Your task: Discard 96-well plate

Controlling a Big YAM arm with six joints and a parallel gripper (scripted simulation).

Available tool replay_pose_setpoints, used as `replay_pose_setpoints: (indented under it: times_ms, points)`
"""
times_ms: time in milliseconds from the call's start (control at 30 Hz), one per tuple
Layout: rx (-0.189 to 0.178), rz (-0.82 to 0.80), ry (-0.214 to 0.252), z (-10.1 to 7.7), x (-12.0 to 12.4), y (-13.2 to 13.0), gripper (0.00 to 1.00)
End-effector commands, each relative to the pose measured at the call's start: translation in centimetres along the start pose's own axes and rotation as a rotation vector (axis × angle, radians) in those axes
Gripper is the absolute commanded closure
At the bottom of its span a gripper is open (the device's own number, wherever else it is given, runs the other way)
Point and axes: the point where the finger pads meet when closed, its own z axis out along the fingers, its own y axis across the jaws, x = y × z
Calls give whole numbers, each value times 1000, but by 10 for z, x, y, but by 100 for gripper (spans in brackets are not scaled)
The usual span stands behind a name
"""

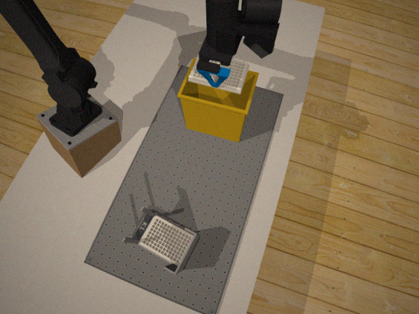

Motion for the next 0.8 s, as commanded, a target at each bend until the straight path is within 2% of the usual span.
replay_pose_setpoints:
  times_ms: [0,267,300,500,533,567,633,767]
  points:
    - [-9,-10,-41,-14,-12,7,100]
    - [-9,-10,-41,-14,-12,7,100]
    - [-2,-4,-12,3,-6,6,100]
    - [-1,-1,-8,11,-5,4,100]
    - [-12,-4,-66,-9,-26,8,100]
    - [-11,-3,-60,-5,-25,9,100]
    - [0,5,-9,17,-6,2,100]
    - [-2,-4,-10,23,-6,6,100]
